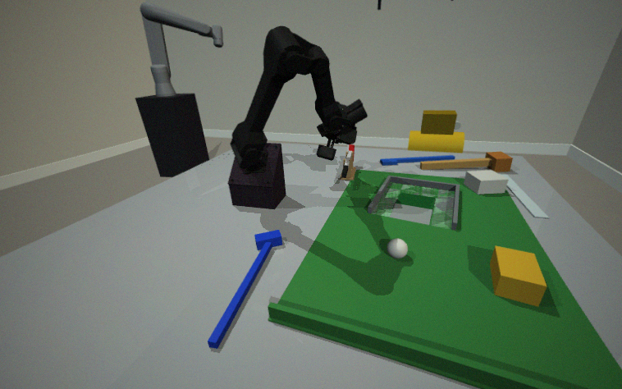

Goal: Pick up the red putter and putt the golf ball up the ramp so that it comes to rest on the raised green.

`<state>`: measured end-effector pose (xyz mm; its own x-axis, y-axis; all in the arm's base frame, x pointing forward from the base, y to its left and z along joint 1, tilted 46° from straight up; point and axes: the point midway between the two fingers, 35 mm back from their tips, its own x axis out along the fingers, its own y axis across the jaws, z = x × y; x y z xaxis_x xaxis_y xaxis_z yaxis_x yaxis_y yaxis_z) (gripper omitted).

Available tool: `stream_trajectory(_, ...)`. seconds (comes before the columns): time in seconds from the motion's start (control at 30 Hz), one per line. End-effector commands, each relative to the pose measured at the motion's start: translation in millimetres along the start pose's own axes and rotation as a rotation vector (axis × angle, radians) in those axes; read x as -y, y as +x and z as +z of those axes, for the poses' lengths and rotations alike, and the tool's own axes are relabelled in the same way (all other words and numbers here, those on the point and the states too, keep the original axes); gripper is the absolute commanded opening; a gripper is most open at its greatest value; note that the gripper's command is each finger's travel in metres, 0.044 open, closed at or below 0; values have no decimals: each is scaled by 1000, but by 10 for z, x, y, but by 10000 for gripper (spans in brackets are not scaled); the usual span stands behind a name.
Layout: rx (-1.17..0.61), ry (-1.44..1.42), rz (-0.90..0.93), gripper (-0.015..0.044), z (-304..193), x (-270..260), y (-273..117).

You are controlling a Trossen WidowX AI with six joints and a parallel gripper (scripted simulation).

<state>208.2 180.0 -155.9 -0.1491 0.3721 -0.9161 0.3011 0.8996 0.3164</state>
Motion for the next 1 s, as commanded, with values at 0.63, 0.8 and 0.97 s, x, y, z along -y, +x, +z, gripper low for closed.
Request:
stream_trajectory(0.63,-496,-1598,-891,440,588,613,-1160)
stream_trajectory(0.8,-496,-1598,-891,440,588,613,-1160)
stream_trajectory(0.97,-496,-1598,-891,440,588,613,-1160)
